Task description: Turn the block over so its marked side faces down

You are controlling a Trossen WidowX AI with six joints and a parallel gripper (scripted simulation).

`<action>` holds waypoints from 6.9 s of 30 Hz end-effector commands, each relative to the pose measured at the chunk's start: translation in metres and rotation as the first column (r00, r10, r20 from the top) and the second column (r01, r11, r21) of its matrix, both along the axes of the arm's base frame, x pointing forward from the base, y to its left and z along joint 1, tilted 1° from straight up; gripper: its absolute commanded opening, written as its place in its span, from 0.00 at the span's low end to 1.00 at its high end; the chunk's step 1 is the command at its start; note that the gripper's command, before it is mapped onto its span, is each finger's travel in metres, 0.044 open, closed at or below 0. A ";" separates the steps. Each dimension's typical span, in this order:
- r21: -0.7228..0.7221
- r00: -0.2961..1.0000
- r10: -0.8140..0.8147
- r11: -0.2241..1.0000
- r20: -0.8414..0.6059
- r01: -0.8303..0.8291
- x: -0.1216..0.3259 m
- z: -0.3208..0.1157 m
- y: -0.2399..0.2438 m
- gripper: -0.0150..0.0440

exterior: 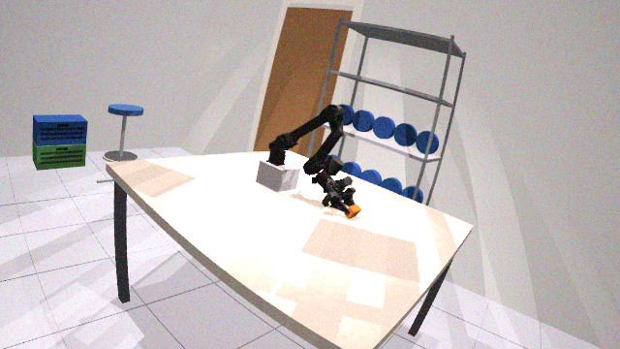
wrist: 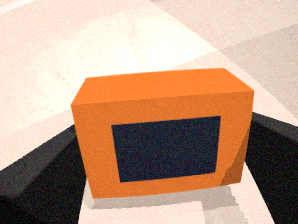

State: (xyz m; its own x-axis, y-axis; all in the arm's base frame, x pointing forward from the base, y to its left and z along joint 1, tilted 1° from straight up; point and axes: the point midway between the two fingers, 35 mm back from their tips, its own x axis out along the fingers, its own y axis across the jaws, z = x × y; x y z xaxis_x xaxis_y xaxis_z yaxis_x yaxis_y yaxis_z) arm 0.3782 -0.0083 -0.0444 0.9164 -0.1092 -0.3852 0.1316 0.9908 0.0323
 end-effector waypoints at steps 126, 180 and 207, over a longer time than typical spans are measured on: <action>0.131 0.436 0.098 0.990 -0.894 0.047 0.017 0.067 -0.005 1.00; 0.132 0.436 0.098 0.990 -0.895 0.047 0.020 0.019 -0.004 0.54; 0.113 0.569 0.077 0.993 -0.818 0.028 0.023 0.039 -0.004 0.25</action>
